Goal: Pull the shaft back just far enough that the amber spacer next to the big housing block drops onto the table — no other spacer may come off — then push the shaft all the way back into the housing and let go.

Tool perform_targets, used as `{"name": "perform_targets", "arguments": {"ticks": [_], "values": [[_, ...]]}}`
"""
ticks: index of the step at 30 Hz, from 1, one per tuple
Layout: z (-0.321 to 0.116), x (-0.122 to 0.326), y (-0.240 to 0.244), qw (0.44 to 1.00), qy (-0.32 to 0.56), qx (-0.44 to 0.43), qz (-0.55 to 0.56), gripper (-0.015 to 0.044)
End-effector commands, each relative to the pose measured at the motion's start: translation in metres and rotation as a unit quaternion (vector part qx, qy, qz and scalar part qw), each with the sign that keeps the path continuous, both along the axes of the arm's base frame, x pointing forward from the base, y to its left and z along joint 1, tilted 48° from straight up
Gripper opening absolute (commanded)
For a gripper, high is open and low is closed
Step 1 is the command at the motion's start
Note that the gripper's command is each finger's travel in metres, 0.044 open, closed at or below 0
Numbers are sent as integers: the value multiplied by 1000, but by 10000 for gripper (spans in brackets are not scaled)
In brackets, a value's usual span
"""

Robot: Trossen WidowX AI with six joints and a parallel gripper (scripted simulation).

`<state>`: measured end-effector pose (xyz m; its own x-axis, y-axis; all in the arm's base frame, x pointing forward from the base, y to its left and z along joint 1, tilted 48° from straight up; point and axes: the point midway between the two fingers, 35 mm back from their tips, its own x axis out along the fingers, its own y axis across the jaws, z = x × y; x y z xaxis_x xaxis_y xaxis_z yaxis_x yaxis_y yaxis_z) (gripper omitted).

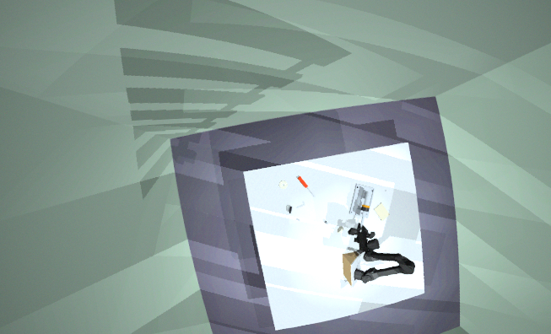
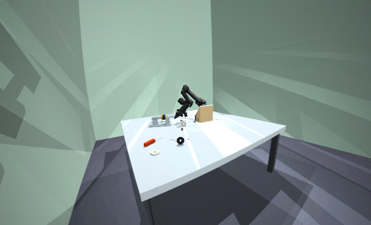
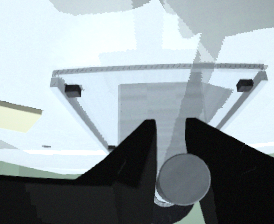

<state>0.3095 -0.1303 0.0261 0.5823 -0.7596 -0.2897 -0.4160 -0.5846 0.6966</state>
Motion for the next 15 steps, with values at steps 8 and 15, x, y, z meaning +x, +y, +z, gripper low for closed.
{"name": "perform_targets", "arguments": {"ticks": [8, 15], "values": [[-1, -3, 1, 1000, 1, 1, 0, 0], [-2, -3, 2, 1000, 1, 1, 0, 0]]}}
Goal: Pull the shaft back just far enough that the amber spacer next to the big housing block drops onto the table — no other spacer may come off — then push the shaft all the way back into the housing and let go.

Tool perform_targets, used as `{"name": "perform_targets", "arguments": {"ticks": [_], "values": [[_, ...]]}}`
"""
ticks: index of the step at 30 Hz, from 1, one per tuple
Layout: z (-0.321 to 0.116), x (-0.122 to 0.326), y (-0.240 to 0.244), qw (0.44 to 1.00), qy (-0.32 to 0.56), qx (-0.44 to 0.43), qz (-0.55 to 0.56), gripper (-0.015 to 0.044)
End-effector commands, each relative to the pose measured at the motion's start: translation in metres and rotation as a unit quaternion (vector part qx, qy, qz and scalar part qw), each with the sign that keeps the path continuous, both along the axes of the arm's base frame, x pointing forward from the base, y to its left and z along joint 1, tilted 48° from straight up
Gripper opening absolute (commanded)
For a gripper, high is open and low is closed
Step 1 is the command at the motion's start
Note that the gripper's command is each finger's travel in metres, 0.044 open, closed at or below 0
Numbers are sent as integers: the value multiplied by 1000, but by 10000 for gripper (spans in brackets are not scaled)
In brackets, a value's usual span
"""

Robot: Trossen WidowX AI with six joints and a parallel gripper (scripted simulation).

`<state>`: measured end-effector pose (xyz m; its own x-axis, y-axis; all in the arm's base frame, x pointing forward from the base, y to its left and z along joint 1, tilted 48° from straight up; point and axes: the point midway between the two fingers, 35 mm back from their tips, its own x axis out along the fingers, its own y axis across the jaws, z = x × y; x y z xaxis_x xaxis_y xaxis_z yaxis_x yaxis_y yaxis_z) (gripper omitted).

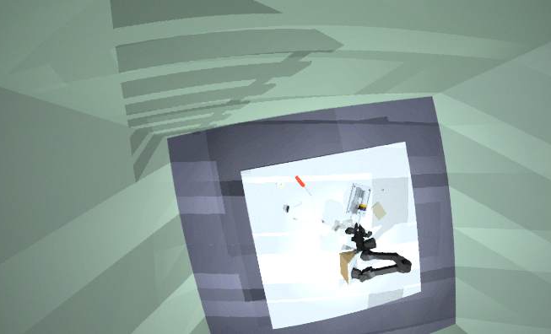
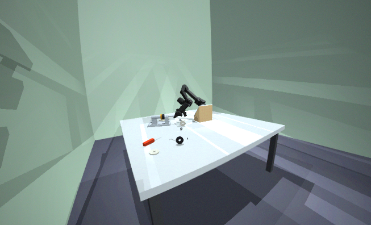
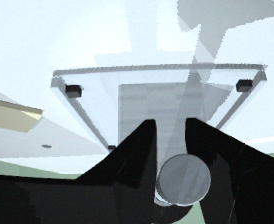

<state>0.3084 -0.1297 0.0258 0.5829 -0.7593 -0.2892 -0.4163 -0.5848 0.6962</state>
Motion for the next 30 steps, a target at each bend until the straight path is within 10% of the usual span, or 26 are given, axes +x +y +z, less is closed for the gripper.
{"name": "perform_targets", "arguments": {"ticks": [1, 30], "values": [[-1, -2, 1, 1000, 1, 1, 0, 0], [-2, -5, 2, 1000, 1, 2, 0, 0]]}}
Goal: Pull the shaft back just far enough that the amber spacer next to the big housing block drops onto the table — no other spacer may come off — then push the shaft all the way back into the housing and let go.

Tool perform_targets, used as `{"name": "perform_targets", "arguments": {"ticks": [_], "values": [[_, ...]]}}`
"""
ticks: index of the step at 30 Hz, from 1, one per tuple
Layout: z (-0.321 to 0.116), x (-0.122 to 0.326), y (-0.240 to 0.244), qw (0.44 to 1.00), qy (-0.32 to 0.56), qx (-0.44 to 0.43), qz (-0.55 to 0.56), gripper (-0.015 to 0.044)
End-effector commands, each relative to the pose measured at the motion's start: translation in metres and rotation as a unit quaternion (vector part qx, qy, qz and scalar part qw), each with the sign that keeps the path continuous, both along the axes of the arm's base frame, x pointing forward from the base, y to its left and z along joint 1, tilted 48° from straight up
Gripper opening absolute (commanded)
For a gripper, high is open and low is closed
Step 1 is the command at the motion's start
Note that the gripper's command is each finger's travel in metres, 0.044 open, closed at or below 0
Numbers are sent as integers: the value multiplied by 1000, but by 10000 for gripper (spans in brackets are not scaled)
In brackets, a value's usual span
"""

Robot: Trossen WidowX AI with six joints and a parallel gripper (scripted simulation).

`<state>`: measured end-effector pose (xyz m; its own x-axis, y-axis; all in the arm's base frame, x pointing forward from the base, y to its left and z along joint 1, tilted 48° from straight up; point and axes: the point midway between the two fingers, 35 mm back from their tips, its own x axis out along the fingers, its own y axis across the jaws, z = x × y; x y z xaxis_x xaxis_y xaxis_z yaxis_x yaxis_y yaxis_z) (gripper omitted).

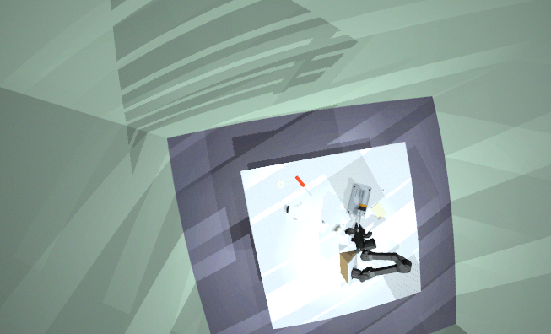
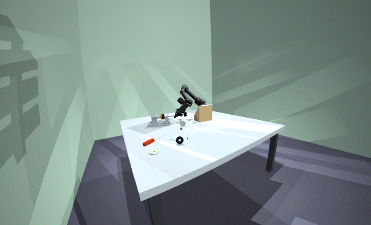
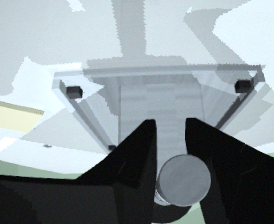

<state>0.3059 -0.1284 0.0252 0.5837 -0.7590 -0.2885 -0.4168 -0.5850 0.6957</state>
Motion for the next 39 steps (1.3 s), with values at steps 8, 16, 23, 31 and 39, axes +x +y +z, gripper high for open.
{"name": "perform_targets", "arguments": {"ticks": [8, 16, 23, 31, 39], "values": [[-2, -3, 1, 1000, 2, 2, 0, 0], [-2, -4, 1, 1000, 2, 2, 0, 0], [-2, -5, 2, 1000, 2, 2, 0, 0], [-2, -6, 2, 1000, 2, 2, 0, 0], [-3, -6, 2, 1000, 2, 2, 0, 0]]}}
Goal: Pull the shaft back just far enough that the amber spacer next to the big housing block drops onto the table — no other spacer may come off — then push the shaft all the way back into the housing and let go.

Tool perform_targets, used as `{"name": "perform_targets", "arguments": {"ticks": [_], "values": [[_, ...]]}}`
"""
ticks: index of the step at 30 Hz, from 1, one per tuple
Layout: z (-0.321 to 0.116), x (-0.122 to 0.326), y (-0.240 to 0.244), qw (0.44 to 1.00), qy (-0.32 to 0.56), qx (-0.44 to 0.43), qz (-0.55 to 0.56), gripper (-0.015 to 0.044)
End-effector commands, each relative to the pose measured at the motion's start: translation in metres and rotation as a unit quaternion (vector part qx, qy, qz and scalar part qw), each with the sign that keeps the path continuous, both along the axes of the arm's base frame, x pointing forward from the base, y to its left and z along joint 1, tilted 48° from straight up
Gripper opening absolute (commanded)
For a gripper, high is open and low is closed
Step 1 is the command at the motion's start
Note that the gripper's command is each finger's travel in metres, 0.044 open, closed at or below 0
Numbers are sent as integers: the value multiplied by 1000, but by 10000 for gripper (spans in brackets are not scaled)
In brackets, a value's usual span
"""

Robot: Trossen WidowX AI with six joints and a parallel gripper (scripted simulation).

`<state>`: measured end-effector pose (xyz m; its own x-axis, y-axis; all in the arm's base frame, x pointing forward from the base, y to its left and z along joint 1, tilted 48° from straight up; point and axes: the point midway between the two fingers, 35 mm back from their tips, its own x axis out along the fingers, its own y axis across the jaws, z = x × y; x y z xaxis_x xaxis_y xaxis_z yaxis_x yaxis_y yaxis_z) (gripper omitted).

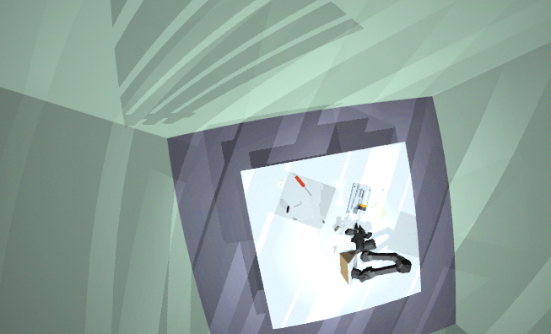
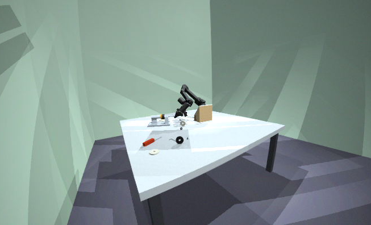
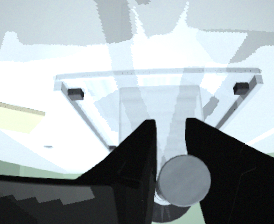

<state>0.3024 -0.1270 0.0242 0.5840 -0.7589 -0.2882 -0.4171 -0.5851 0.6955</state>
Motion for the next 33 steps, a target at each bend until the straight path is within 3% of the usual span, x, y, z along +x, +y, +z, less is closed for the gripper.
{"name": "perform_targets", "arguments": {"ticks": [1, 33], "values": [[-2, -3, 1, 1000, 2, 2, 0, 0], [-3, -6, 2, 1000, 2, 2, 0, 0]]}}
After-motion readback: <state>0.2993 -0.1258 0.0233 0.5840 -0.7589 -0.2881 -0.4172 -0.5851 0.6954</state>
